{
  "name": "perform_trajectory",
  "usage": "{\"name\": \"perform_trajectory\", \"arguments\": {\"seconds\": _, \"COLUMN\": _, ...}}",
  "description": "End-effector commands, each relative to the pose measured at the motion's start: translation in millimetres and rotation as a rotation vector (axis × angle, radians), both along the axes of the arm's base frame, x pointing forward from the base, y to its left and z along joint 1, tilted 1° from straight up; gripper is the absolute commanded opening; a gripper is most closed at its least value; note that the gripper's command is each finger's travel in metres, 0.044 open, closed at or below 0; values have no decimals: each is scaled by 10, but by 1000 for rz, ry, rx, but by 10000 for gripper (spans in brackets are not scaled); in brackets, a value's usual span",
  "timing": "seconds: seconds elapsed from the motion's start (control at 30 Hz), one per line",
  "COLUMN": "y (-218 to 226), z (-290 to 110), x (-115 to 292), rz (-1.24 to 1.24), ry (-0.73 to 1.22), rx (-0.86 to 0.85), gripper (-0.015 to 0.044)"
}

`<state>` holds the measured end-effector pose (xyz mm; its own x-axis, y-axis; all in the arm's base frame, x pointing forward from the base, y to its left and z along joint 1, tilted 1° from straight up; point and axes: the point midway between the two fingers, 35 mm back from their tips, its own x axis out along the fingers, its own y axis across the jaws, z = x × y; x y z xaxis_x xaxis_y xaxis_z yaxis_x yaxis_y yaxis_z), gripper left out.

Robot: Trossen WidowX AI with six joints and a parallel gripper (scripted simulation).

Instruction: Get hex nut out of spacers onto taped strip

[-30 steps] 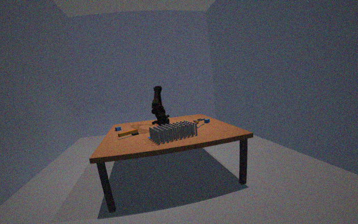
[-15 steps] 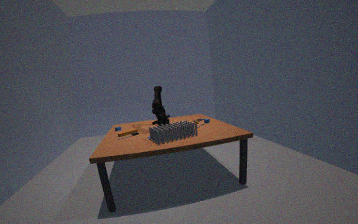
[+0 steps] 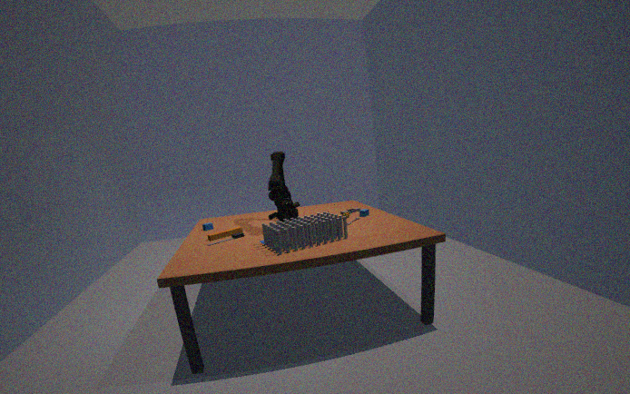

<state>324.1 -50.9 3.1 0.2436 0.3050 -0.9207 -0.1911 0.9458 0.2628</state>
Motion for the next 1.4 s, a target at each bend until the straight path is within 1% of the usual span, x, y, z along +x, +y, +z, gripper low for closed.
{"name": "perform_trajectory", "arguments": {"seconds": 0.0, "y": -3, "z": -3, "x": 49, "rz": -3, "ry": 2, "rx": -1, "gripper": 0}}
{"name": "perform_trajectory", "arguments": {"seconds": 1.37, "y": 49, "z": 7, "x": 314, "rz": -3, "ry": -2, "rx": -2, "gripper": 0}}
